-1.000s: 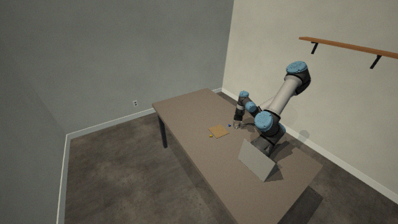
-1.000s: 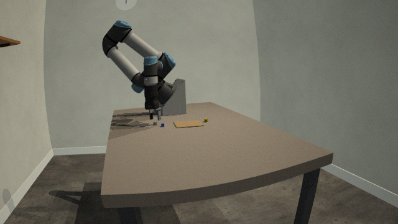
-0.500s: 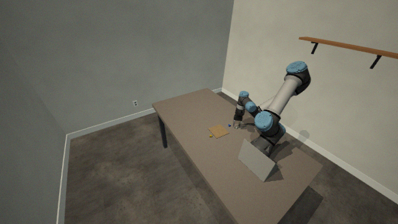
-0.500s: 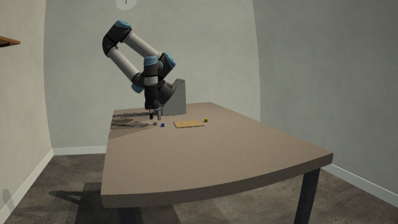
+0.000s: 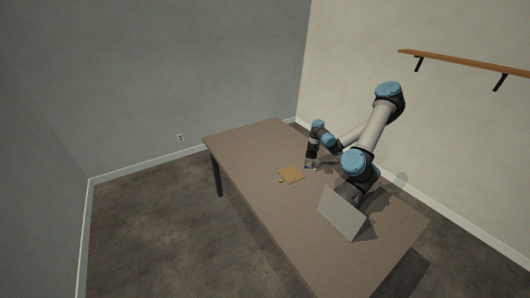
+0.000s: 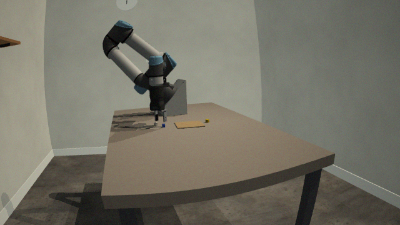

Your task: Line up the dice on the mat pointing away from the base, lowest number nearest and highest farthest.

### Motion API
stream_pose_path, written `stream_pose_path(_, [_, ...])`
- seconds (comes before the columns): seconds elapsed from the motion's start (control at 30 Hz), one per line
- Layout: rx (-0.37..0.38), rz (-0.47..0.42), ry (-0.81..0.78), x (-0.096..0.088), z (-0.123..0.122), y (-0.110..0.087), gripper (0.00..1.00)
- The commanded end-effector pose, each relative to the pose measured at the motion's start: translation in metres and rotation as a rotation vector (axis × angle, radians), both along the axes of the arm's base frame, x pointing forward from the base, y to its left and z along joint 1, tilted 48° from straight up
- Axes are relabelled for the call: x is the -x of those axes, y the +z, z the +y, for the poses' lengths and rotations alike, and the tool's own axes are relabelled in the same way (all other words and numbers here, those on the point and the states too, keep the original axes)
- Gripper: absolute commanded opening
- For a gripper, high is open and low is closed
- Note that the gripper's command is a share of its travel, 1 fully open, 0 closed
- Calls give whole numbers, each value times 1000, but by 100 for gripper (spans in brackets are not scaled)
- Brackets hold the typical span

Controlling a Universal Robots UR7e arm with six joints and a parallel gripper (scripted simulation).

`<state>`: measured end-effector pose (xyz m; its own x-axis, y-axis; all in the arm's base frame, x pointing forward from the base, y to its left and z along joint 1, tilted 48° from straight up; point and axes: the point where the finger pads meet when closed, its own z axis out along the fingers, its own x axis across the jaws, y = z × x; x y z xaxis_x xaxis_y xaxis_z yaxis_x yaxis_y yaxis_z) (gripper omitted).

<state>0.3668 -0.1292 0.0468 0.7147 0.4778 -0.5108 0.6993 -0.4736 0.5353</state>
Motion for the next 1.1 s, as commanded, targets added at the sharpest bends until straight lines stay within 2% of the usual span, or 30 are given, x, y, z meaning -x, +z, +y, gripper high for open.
stream_pose_path(0.0, [0, -1, 1, -16, 6, -6, 100])
stream_pose_path(0.23, [0, -1, 1, -23, 9, -9, 100])
stream_pose_path(1.07, [0, -1, 1, -23, 9, -9, 100])
